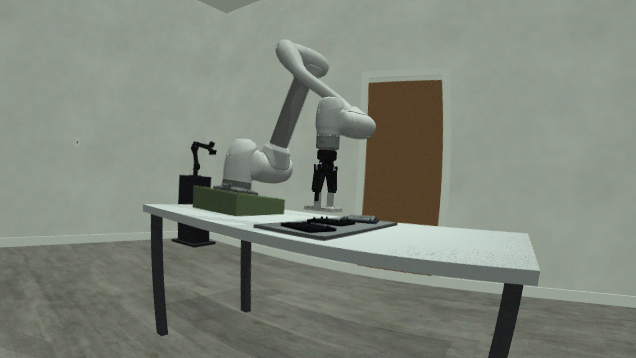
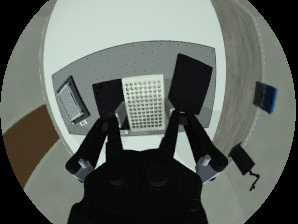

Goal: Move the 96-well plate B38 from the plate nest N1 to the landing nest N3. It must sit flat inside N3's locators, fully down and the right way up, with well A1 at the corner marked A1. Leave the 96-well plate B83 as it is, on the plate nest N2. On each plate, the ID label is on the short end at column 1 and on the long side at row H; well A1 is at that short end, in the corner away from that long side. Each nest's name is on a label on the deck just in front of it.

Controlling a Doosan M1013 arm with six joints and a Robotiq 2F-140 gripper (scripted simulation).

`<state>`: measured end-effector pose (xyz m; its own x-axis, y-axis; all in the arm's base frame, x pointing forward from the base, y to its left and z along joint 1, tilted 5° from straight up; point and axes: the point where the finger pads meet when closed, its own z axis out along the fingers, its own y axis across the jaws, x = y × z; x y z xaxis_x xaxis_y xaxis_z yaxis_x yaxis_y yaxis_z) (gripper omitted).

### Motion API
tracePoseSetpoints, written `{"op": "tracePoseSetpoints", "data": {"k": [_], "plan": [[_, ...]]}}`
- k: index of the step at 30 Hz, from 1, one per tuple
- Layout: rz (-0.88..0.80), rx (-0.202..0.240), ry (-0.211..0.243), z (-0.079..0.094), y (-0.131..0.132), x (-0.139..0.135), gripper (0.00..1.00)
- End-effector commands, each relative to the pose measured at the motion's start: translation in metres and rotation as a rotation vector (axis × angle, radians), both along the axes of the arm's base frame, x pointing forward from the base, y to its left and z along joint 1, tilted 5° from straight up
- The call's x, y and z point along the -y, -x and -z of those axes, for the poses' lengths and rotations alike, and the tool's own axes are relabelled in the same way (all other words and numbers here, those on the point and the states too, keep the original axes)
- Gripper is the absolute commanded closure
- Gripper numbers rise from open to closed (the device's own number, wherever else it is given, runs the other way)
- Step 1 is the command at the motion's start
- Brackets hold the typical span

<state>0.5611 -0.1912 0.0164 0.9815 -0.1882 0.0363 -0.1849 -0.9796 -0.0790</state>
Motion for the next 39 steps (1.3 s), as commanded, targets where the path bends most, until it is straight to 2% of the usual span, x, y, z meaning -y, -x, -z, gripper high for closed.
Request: {"op": "tracePoseSetpoints", "data": {"k": [1, 4, 6, 12, 18, 39], "plan": [[0.001, 0.0, 0.001, -0.002, 0.0, -0.025, 1.0], [0.001, 0.0, 0.001, -0.003, 0.0, -0.043, 1.0], [0.001, 0.0, 0.001, -0.003, 0.0, -0.043, 1.0], [0.001, 0.0, 0.001, -0.005, 0.0, -0.073, 1.0], [0.001, 0.0, 0.001, -0.007, 0.0, -0.091, 1.0], [0.001, 0.0, 0.001, -0.007, 0.0, -0.098, 1.0]]}}
